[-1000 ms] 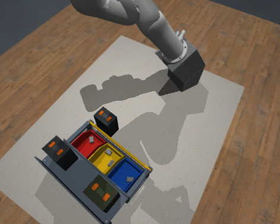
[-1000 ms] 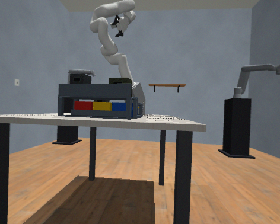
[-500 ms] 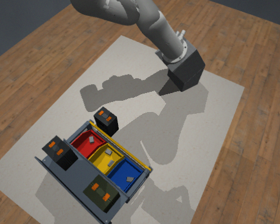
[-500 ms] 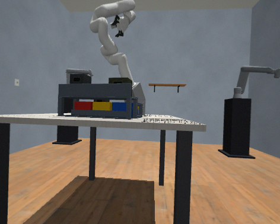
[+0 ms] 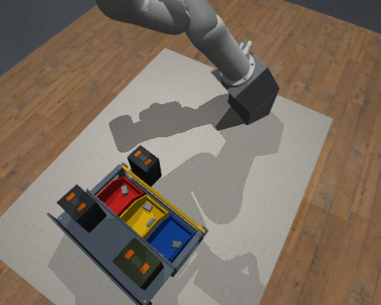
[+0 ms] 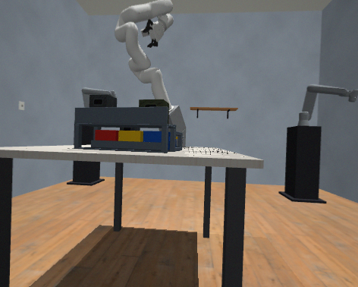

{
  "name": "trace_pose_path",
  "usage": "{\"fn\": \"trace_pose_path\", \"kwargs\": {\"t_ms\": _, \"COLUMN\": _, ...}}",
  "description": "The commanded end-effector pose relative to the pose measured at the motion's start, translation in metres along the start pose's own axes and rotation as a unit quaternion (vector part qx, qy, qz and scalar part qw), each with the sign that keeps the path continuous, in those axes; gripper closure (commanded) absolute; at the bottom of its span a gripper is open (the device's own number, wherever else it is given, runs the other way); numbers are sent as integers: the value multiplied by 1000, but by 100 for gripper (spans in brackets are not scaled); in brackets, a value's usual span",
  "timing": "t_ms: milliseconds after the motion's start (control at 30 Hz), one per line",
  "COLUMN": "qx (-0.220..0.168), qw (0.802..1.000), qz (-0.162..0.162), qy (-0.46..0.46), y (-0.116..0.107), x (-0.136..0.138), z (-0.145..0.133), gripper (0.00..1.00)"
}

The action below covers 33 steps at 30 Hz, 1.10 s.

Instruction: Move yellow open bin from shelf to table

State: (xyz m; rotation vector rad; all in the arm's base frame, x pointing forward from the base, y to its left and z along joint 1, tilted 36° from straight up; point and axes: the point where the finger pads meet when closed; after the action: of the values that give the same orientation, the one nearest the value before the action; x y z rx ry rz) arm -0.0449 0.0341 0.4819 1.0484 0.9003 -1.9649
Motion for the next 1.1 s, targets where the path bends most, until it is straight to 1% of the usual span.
{"fn": "trace_pose_path", "kwargs": {"t_ms": 0, "qx": -6, "qw": 992, "qz": 68, "qy": -110, "y": 8, "x": 18, "z": 46, "gripper": 0}}
{"fn": "trace_pose_path", "kwargs": {"t_ms": 167, "qx": -6, "qw": 992, "qz": 68, "qy": -110, "y": 8, "x": 18, "z": 46, "gripper": 0}}
{"fn": "trace_pose_path", "kwargs": {"t_ms": 200, "qx": -1, "qw": 1000, "qz": 13, "qy": -22, "y": 2, "x": 4, "z": 9, "gripper": 0}}
{"fn": "trace_pose_path", "kwargs": {"t_ms": 333, "qx": -6, "qw": 992, "qz": 68, "qy": -110, "y": 8, "x": 18, "z": 46, "gripper": 0}}
{"fn": "trace_pose_path", "kwargs": {"t_ms": 733, "qx": -6, "qw": 992, "qz": 68, "qy": -110, "y": 8, "x": 18, "z": 46, "gripper": 0}}
{"fn": "trace_pose_path", "kwargs": {"t_ms": 767, "qx": -1, "qw": 1000, "qz": 13, "qy": -22, "y": 2, "x": 4, "z": 9, "gripper": 0}}
{"fn": "trace_pose_path", "kwargs": {"t_ms": 900, "qx": -6, "qw": 992, "qz": 68, "qy": -110, "y": 9, "x": 18, "z": 46, "gripper": 0}}
{"fn": "trace_pose_path", "kwargs": {"t_ms": 1067, "qx": -6, "qw": 992, "qz": 68, "qy": -110, "y": 9, "x": 18, "z": 46, "gripper": 0}}
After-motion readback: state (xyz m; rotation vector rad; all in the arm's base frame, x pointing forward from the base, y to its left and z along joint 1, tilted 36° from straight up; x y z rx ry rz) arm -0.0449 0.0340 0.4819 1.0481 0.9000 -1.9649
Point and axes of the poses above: the point where the finger pads meet when closed, its own y axis out along the fingers, its own x axis across the jaws, z = x × y, and after that the axes turned 10 degrees about -y, right-handed
